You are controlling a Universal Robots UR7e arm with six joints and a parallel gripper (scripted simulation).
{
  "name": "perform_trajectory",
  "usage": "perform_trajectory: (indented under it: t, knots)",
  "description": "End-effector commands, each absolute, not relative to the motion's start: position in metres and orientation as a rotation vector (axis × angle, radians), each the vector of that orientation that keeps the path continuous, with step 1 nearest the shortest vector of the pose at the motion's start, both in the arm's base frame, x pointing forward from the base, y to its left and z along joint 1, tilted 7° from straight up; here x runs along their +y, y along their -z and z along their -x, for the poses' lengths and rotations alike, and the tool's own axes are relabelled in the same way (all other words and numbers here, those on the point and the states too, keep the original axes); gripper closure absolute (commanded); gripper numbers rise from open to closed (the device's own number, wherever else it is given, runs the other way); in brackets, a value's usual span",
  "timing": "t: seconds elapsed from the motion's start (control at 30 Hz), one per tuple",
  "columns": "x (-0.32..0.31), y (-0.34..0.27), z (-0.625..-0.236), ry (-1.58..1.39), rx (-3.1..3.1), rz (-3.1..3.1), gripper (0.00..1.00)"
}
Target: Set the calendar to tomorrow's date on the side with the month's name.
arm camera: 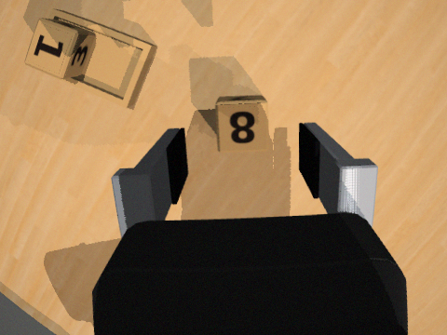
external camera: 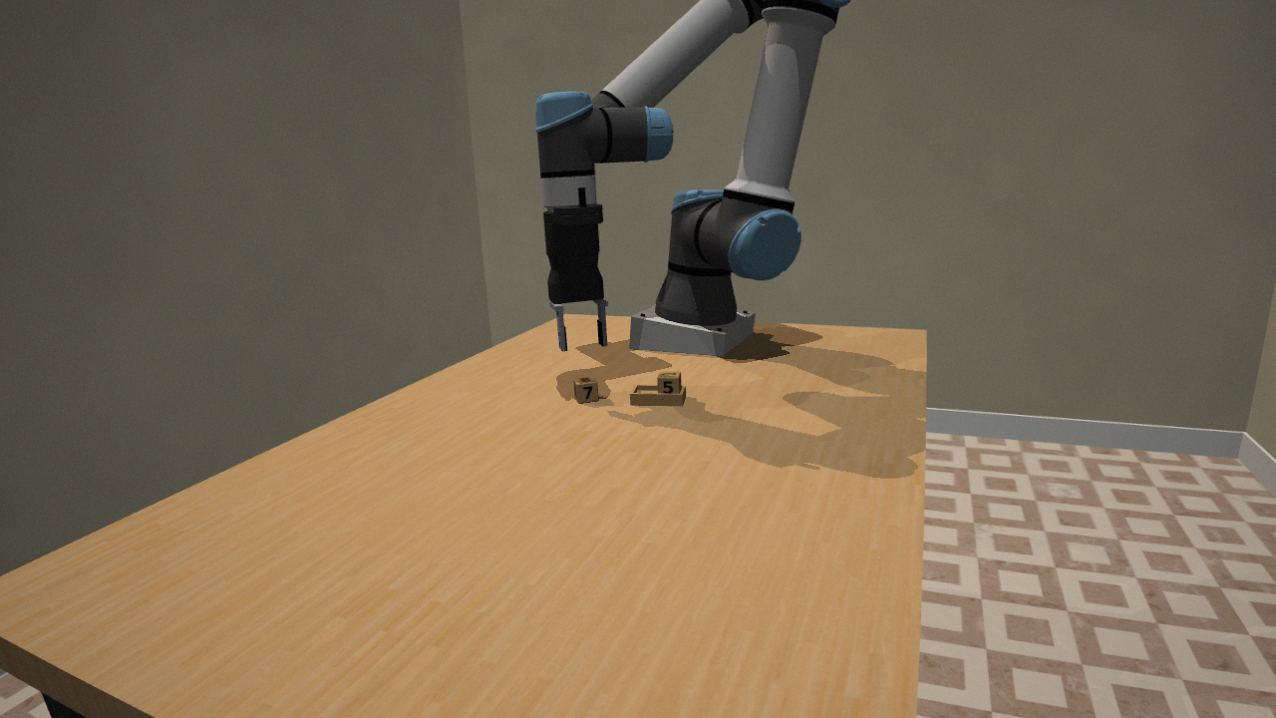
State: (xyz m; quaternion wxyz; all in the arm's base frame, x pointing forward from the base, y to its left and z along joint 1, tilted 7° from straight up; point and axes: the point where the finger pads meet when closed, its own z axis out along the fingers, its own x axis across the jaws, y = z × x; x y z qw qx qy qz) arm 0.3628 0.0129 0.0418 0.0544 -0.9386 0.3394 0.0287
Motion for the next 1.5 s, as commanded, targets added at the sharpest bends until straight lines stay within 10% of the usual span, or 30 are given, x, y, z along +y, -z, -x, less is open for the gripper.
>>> perform_trajectory:
  t: [0.0, 1.47]
  knots:
    - [0.014, -0.042, -0.363, -0.083, 0.982, 2.867, 0.00]
    - [0.028, -0.048, -0.349, 0.012, -0.587, 2.962, 0.00]
